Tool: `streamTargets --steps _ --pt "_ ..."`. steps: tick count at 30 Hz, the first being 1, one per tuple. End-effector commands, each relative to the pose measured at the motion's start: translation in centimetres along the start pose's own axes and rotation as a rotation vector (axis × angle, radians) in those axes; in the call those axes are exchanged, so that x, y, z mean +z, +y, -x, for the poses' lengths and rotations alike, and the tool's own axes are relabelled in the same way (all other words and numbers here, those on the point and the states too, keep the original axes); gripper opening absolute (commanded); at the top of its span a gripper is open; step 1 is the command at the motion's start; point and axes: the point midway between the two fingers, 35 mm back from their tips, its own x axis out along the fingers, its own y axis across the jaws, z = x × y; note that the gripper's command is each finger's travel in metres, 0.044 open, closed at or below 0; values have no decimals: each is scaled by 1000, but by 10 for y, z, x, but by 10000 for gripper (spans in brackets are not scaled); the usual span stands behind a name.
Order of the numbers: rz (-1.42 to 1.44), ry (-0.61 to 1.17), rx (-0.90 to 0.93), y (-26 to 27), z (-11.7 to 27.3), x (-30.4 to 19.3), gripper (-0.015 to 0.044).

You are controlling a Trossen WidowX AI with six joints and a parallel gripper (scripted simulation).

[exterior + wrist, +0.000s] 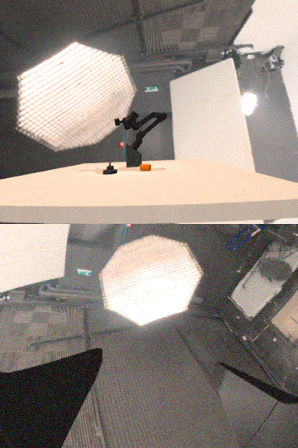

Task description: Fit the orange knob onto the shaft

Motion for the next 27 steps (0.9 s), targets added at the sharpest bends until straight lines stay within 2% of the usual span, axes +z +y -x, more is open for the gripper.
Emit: streamTargets --steps 1,3,7,10,20,22,27 --pt "22 9 -13 -3 1 -2 426" --pt "197 87 -109 -25 7 -19 440" --pt "719 397 -344 -92 45 -61 440" --pt "920 550 -411 -117 68 -73 440" --pt "1497 1167 -511 -181 167 -89 440" --pt "1500 1244 -529 -185 187 -89 440" --pt "1673 1562 -508 -198 239 -82 440"
